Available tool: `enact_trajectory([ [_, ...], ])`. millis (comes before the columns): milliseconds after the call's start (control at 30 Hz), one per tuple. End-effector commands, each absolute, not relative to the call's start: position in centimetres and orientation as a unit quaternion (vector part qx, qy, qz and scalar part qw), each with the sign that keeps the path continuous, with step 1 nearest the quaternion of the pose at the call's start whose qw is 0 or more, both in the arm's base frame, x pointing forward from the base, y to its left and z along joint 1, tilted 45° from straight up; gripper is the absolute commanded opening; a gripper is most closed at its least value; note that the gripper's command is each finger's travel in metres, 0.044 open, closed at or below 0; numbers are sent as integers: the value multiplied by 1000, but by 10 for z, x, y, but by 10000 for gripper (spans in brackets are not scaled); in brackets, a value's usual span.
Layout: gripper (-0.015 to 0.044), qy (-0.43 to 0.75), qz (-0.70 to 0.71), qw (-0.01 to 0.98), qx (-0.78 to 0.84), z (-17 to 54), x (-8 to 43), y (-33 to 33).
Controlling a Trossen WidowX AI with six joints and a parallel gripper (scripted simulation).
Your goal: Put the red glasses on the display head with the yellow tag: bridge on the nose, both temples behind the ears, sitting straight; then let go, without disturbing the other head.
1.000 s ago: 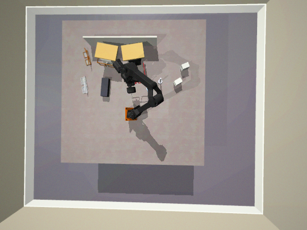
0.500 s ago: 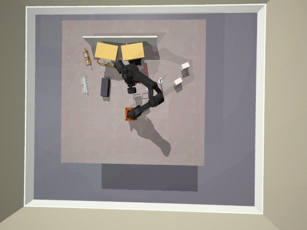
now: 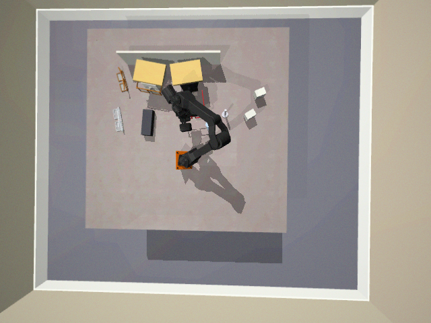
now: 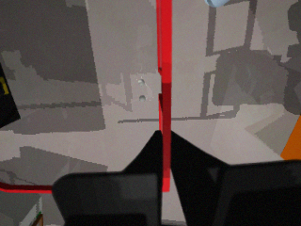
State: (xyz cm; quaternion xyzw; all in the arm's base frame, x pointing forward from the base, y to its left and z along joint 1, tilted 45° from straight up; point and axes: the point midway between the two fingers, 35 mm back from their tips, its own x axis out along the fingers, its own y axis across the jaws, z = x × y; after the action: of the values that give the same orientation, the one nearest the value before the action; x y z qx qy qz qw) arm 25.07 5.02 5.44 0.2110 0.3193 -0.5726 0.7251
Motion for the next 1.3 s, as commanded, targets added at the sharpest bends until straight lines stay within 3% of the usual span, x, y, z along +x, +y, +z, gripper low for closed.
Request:
enact_trajectory([
  [0,0,320,-571,727,209,54,255,51],
  [1267,0,317,-567,730,212,50,305,63],
])
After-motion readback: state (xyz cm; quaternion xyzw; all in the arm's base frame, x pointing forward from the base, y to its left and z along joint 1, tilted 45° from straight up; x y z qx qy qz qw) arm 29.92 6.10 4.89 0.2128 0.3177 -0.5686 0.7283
